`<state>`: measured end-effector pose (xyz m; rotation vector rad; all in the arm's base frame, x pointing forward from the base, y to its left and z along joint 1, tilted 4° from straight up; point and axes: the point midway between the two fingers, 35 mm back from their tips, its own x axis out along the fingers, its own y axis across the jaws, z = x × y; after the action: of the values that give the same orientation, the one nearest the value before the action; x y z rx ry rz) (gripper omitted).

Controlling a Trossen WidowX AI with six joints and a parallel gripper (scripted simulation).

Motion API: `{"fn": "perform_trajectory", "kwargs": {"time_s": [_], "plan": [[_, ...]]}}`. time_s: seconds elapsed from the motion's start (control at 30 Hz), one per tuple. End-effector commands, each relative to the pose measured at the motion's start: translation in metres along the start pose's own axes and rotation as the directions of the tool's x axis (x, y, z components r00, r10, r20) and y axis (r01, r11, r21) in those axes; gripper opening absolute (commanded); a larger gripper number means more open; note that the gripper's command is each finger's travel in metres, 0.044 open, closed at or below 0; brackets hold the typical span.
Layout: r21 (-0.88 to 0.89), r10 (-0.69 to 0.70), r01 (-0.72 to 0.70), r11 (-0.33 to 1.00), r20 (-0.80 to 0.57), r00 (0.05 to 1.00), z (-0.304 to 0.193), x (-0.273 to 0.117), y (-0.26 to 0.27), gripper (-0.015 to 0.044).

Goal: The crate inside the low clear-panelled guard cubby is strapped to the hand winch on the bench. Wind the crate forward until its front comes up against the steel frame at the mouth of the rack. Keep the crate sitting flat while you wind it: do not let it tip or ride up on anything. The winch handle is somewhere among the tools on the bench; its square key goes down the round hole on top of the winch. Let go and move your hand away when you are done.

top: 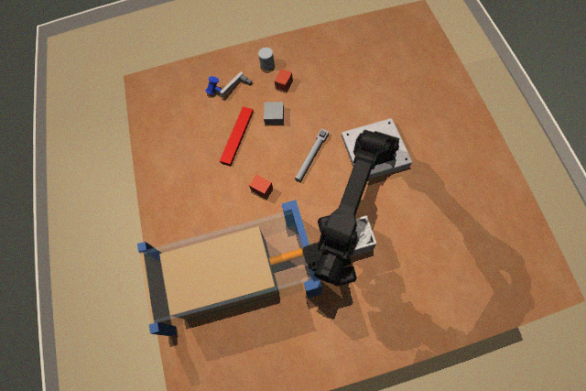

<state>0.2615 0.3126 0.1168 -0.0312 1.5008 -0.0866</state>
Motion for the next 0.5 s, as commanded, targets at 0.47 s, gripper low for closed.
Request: {"fn": "perform_trajectory", "kwargs": {"time_s": [0.47], "plan": [[-0.047, 0.040, -0.041, 0.998, -0.023, 0.999, -0.0246, 0.0002, 0.0255, 0.0000]]}}
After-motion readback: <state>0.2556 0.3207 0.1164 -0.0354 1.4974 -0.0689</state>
